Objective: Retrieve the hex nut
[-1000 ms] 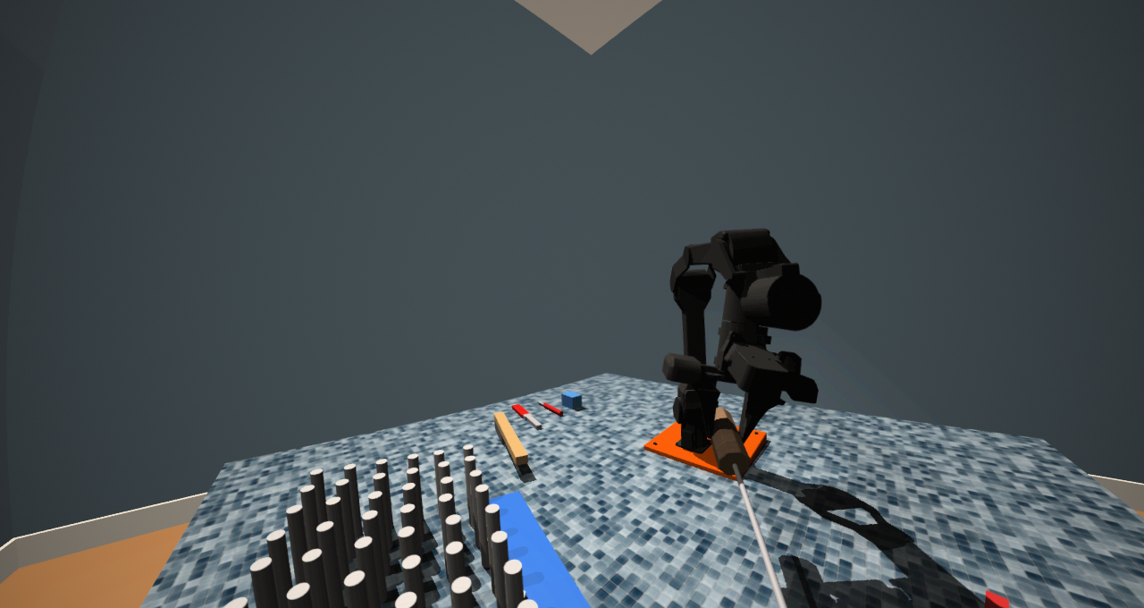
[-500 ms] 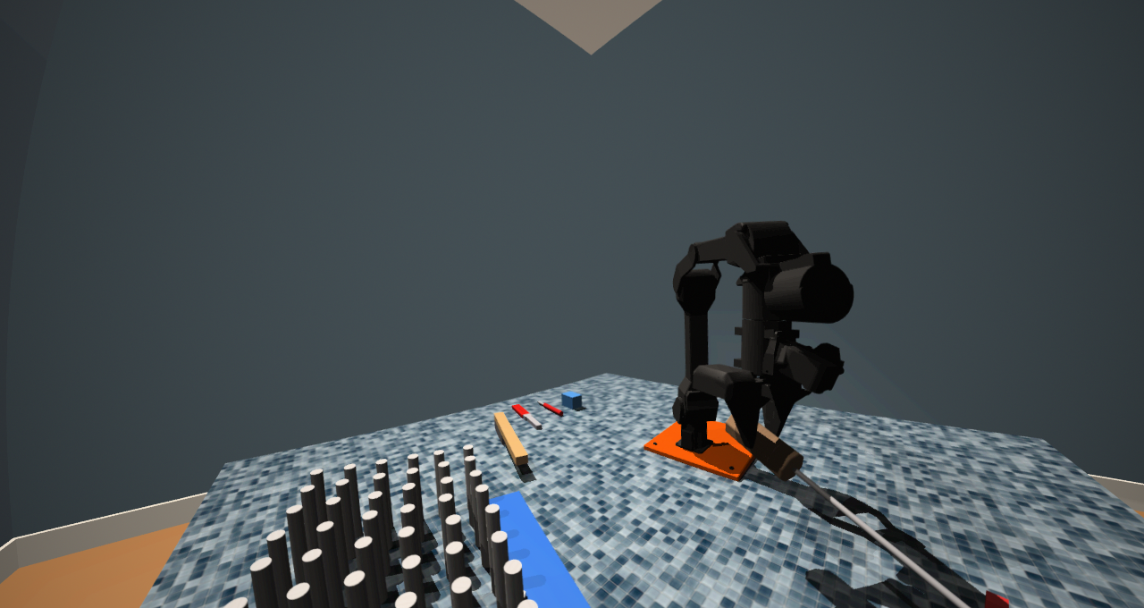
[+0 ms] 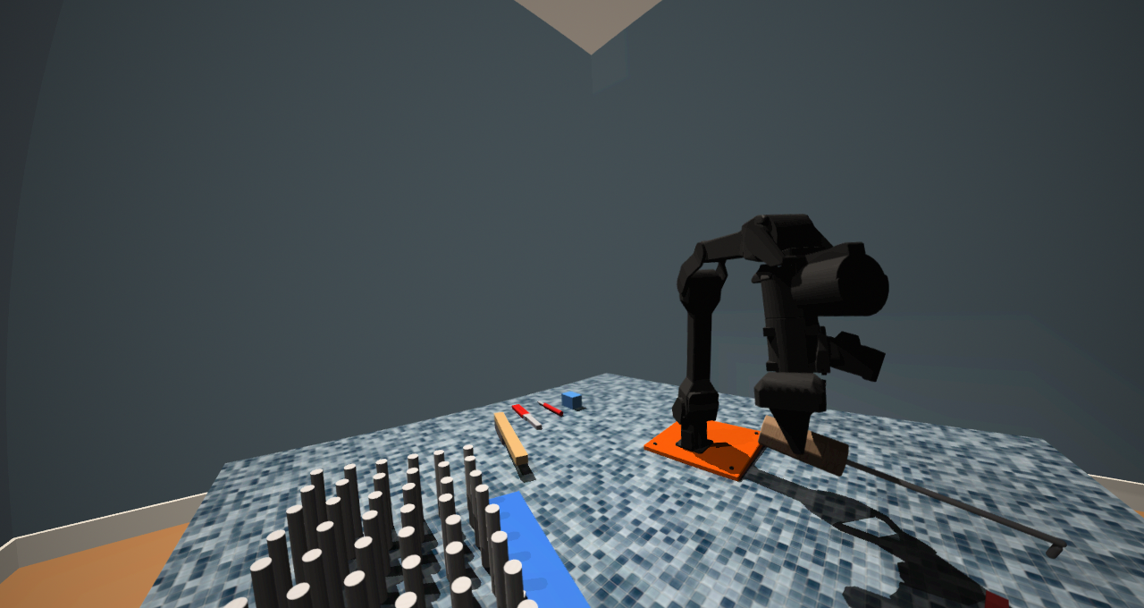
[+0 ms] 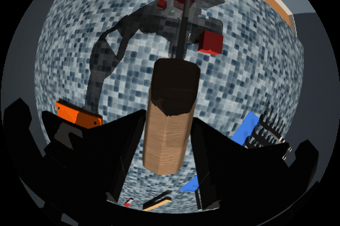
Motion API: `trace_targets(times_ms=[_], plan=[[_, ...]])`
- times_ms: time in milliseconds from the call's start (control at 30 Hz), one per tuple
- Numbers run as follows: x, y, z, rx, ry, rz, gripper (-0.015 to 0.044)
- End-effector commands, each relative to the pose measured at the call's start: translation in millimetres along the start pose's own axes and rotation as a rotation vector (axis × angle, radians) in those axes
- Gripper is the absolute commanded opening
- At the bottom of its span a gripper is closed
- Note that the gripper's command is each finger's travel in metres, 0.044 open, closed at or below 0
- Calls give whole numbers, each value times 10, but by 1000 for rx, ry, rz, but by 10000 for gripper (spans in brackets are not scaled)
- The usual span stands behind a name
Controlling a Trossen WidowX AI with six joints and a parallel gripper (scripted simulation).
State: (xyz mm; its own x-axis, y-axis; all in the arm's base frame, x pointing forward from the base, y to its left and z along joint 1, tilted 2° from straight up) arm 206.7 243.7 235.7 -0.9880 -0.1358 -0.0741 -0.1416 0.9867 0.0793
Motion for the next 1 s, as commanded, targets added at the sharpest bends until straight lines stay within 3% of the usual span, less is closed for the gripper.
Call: trace_targets(times_ms=[0,967], plan=[[24,127,-14,-38,21,-163,0],[222,821,-82,-290,35,-1132,0]])
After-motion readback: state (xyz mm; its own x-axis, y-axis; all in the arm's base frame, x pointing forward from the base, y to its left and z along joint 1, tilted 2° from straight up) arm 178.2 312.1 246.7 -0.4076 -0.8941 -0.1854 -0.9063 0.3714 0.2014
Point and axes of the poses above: the point midway between the two fingers, 35 mm back from their tips, its own z axis out along the fingers, its own x axis across the jaws, y = z × x, the point moved 3 cm from there along -z, back along the fingers, and after that the axes turned 2 degrees about -z, right-handed, at the moved point
